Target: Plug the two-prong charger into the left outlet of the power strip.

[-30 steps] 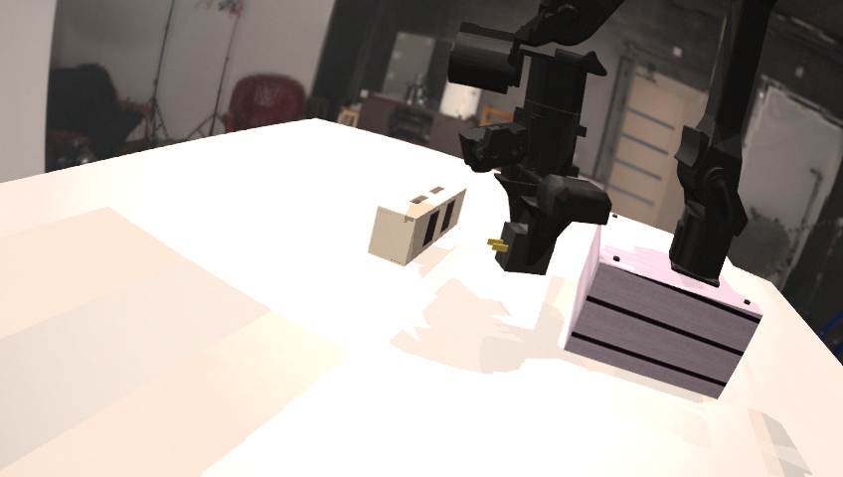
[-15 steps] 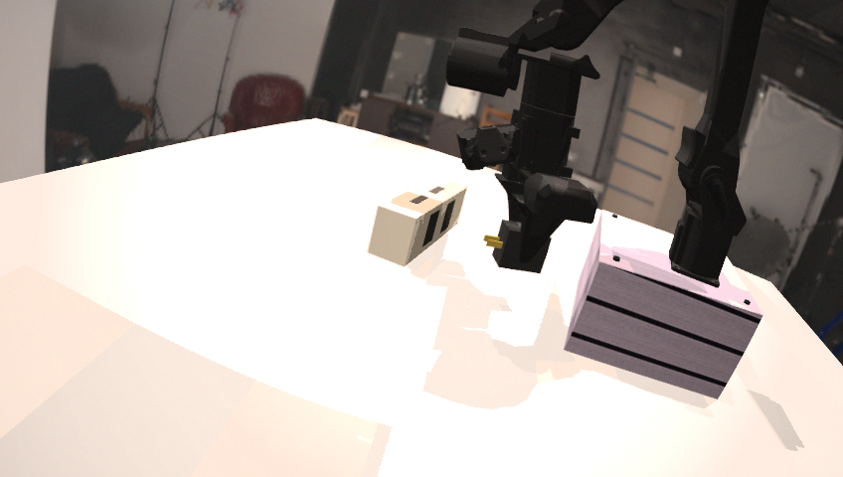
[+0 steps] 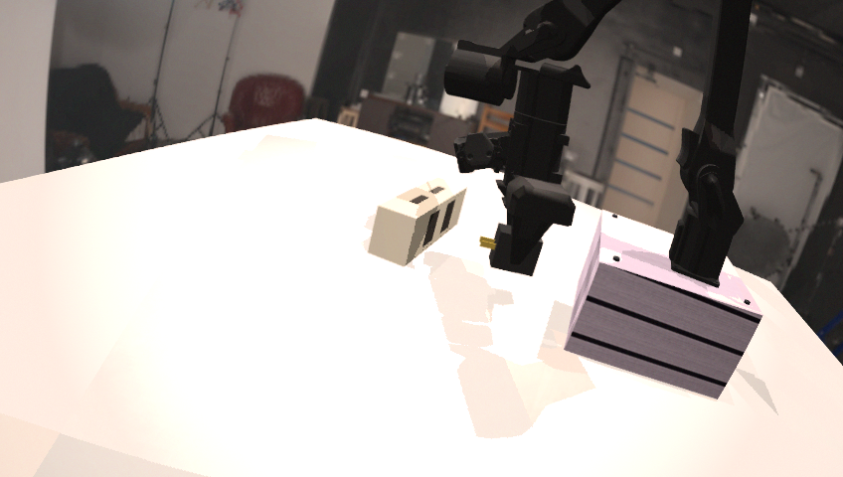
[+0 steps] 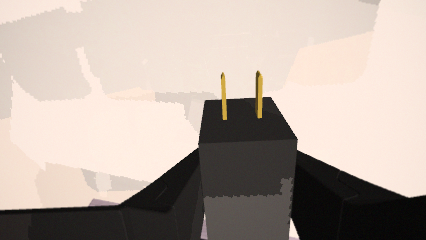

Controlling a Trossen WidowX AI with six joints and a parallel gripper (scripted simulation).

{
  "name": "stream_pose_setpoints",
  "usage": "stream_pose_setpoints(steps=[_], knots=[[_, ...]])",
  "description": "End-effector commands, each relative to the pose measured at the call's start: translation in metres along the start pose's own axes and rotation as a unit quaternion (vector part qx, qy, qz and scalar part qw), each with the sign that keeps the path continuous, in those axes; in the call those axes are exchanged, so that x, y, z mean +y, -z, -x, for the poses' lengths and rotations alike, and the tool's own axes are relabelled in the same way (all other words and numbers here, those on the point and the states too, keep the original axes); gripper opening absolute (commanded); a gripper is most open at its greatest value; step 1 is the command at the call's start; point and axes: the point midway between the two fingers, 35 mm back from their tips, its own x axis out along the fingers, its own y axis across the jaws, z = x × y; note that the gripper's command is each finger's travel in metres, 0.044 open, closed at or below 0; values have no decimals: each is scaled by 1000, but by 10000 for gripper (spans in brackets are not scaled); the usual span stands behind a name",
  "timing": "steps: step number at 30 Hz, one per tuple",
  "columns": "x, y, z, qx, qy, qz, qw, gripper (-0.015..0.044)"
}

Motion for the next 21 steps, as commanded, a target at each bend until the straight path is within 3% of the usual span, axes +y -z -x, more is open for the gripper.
stream_pose_setpoints(steps=[1,21], knots=[[-7,-1,-4,-3,-4,-26,1000,0],[-36,3,-20,-4,-10,-125,992,0]])
